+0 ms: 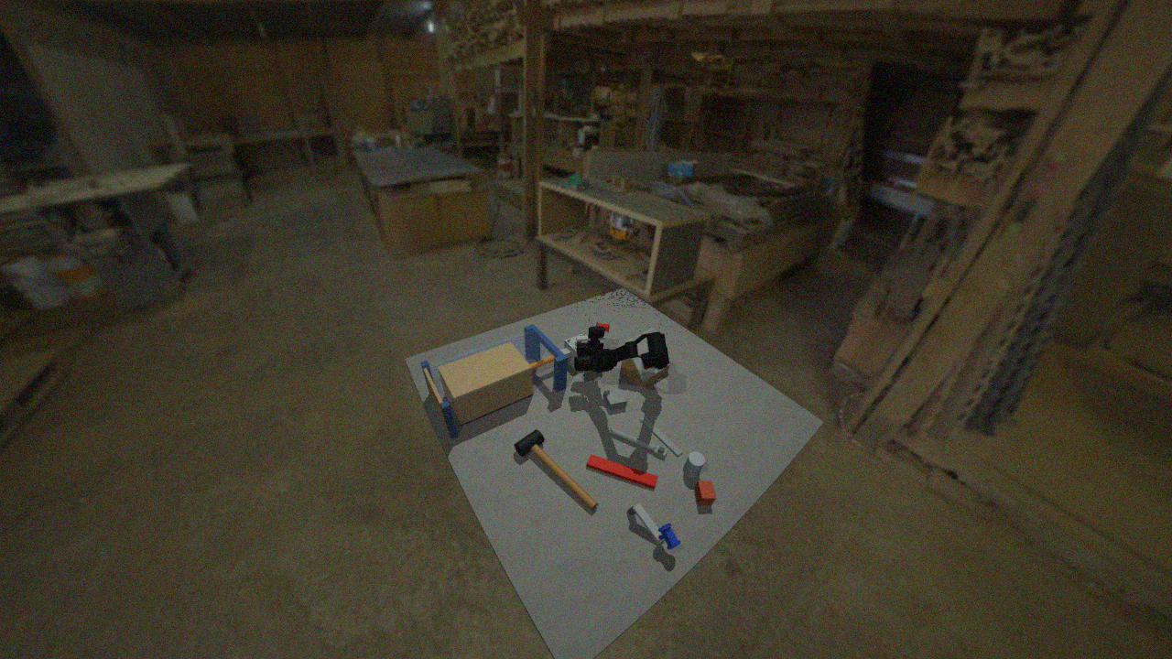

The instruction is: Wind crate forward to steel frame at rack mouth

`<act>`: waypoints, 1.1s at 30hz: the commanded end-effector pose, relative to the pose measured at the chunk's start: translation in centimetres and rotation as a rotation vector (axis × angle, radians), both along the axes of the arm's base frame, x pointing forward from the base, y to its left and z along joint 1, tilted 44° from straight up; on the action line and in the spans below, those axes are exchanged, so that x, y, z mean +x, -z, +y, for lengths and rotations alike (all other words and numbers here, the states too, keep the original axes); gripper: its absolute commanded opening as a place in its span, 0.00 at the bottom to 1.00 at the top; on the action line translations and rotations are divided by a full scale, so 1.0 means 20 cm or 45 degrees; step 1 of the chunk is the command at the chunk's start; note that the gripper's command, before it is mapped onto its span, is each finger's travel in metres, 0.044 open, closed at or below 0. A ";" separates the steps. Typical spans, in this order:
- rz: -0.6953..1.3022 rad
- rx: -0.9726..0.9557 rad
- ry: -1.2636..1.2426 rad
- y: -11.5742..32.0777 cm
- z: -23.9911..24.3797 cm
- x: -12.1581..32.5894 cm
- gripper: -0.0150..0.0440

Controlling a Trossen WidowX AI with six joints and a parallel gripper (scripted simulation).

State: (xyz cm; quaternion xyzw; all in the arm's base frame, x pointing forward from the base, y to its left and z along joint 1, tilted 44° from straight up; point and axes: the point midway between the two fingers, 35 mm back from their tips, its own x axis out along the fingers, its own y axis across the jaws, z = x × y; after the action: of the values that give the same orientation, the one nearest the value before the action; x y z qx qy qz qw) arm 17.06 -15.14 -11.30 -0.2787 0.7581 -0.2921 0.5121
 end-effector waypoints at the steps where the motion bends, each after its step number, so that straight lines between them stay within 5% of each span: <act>1: -0.002 0.012 0.001 0.02 0.01 0.00 0.66; 33: 0.000 -0.001 0.000 -0.03 -0.02 -0.01 0.66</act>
State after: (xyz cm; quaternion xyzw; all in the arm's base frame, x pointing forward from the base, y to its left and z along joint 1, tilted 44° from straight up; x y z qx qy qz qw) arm 16.91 -15.43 -10.93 -0.2736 0.7584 -0.2901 0.5156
